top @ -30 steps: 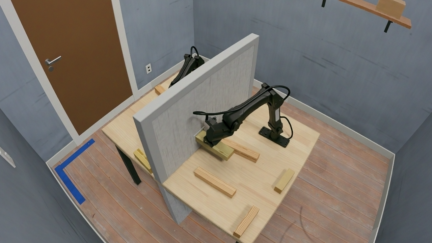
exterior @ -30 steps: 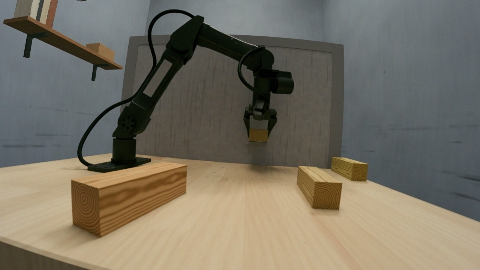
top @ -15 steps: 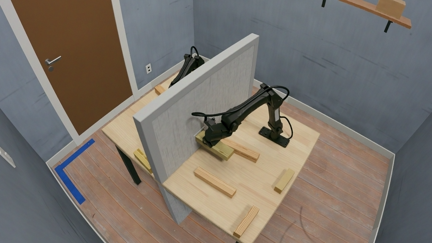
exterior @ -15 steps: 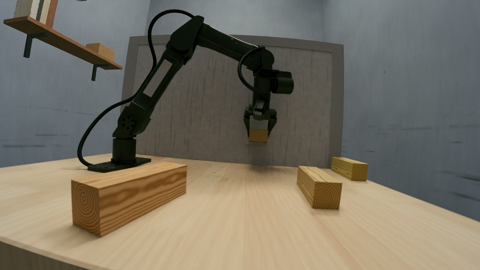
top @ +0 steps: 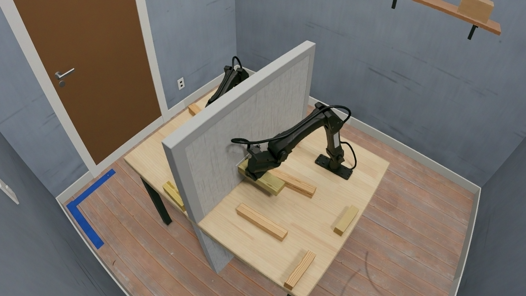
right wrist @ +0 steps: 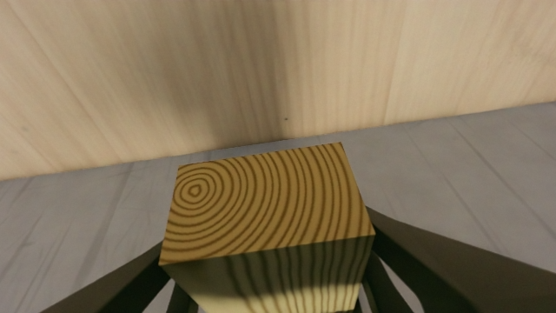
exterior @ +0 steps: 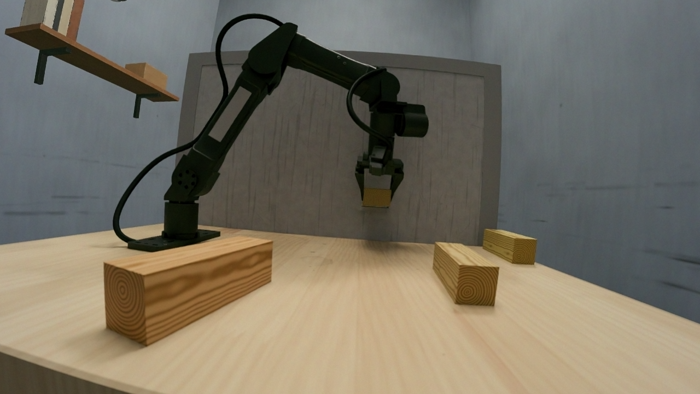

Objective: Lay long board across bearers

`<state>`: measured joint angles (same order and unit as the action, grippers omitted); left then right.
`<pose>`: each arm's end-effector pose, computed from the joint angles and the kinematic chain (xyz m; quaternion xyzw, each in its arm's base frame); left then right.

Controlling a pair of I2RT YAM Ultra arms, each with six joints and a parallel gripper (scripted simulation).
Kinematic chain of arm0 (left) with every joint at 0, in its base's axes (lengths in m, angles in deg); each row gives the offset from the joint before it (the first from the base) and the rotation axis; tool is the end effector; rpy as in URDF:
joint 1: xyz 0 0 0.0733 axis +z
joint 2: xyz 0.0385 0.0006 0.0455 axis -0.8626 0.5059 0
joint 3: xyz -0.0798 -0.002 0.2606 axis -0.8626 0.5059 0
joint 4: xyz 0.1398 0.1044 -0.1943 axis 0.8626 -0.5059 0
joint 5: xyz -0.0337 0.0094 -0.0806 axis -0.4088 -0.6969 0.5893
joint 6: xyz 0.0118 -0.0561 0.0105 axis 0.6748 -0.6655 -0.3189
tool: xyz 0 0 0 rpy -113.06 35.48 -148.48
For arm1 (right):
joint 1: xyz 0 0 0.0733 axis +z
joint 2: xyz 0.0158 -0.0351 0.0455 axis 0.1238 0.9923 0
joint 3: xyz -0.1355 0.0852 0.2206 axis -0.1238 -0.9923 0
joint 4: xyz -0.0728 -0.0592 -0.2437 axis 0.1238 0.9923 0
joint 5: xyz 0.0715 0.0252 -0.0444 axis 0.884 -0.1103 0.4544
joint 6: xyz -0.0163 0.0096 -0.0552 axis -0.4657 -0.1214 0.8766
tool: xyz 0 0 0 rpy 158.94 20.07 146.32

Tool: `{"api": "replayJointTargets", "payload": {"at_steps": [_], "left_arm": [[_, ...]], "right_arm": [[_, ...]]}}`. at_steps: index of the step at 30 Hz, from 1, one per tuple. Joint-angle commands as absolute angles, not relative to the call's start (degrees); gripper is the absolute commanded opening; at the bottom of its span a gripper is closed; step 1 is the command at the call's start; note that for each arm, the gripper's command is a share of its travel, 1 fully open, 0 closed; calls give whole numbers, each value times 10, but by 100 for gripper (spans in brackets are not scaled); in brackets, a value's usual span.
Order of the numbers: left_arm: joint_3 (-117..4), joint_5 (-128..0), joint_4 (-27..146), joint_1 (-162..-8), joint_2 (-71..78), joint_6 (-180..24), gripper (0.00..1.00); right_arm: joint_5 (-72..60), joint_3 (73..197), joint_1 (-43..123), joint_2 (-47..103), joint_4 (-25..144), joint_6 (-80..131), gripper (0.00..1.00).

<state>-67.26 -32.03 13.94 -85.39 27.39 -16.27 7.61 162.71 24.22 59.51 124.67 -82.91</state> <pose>0.3341 -0.1869 0.2236 0.6752 0.6601 -0.2386 0.2270 0.3773 0.1307 0.2383 -0.6990 -0.6965 -0.1138 0.1158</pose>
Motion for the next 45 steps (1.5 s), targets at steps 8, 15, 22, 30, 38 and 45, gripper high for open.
{"api": "replayJointTargets", "payload": {"at_steps": [8, 15, 22, 30, 38, 45], "left_arm": [[-661, -313, 172, -869, 275, -179, 78], [-661, -319, 182, -874, 286, -186, 78], [-681, -315, 174, -859, 290, -176, 78], [-671, -315, 168, -868, 274, -181, 0], [-671, -315, 168, -868, 274, -181, 0], [-671, -315, 171, -868, 274, -181, 0]], "right_arm": [[114, 1657, 243, 567, 1243, -833, 0], [114, 1657, 243, 567, 1243, -833, 0], [114, 1657, 243, 567, 1243, -833, 0], [114, 1657, 243, 567, 1241, -833, 0], [114, 1657, 243, 567, 1241, -833, 0], [114, 1653, 243, 568, 1245, -834, 78]]}}
